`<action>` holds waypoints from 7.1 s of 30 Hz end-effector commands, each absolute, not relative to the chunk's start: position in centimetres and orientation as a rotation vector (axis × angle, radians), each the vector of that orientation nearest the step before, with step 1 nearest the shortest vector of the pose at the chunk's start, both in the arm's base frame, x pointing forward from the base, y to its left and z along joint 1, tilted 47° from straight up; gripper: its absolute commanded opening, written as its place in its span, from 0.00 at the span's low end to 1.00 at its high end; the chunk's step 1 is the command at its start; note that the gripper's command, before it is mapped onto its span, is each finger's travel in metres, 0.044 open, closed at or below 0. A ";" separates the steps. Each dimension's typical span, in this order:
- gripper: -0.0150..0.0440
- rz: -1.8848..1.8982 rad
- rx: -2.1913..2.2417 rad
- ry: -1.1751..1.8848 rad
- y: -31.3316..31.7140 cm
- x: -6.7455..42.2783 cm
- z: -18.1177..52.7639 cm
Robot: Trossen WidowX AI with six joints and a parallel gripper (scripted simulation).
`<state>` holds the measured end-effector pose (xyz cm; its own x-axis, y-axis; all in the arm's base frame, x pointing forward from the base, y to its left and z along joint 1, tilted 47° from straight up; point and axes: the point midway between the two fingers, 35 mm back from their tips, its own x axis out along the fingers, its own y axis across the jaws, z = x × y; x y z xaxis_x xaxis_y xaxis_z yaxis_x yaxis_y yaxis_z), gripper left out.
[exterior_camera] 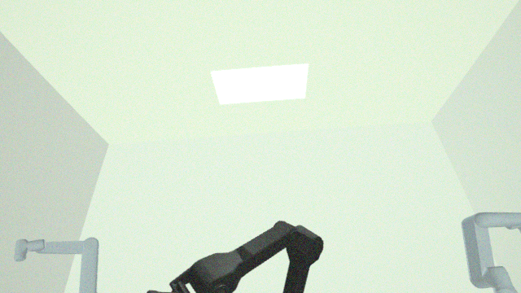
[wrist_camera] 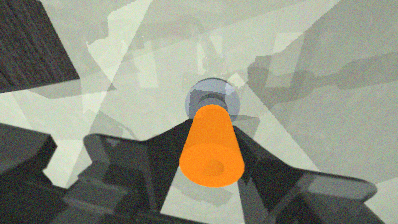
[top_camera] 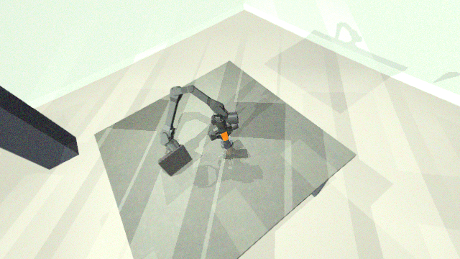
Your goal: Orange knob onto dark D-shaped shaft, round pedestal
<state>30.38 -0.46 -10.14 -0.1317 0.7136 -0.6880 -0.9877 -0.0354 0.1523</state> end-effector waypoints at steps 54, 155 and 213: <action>0.25 1.680 -0.705 0.505 -0.3 30.3 -10.4; 0.25 1.849 -1.151 -0.041 -0.4 30.4 -10.3; 0.25 0.915 0.356 1.451 -0.5 30.4 -10.2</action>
